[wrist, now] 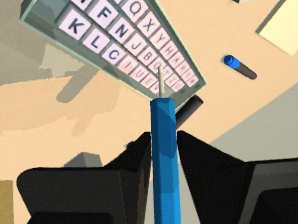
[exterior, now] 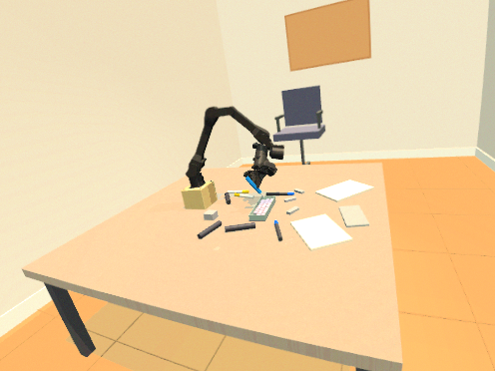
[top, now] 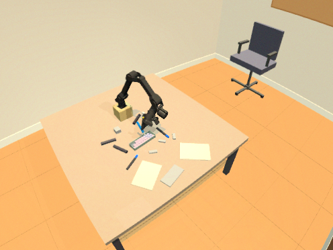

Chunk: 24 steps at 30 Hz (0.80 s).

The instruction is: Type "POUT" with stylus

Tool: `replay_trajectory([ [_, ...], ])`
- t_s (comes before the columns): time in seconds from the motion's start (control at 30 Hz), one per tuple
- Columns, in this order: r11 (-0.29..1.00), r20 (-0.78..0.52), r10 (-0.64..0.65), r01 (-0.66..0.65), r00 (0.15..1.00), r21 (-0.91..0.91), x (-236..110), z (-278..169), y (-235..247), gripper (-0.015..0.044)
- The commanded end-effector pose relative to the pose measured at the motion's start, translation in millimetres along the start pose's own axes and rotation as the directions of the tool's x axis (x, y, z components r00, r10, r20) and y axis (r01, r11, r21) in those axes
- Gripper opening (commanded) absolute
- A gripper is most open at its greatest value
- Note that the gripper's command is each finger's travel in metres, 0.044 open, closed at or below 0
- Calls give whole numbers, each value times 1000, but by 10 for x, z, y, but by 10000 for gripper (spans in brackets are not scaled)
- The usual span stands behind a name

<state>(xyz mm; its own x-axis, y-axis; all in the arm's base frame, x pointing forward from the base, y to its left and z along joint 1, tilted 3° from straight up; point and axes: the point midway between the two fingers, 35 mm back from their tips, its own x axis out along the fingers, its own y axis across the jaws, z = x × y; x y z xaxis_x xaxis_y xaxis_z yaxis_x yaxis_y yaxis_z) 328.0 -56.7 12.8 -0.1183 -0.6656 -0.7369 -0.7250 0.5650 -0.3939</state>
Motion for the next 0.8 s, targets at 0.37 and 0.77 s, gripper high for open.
replay_trajectory([
  [0.37,906,-126,-130,67,983,-418,-318,304,-61,0],
  [0.77,757,-185,-236,61,954,-650,-537,500,-71,0],
])
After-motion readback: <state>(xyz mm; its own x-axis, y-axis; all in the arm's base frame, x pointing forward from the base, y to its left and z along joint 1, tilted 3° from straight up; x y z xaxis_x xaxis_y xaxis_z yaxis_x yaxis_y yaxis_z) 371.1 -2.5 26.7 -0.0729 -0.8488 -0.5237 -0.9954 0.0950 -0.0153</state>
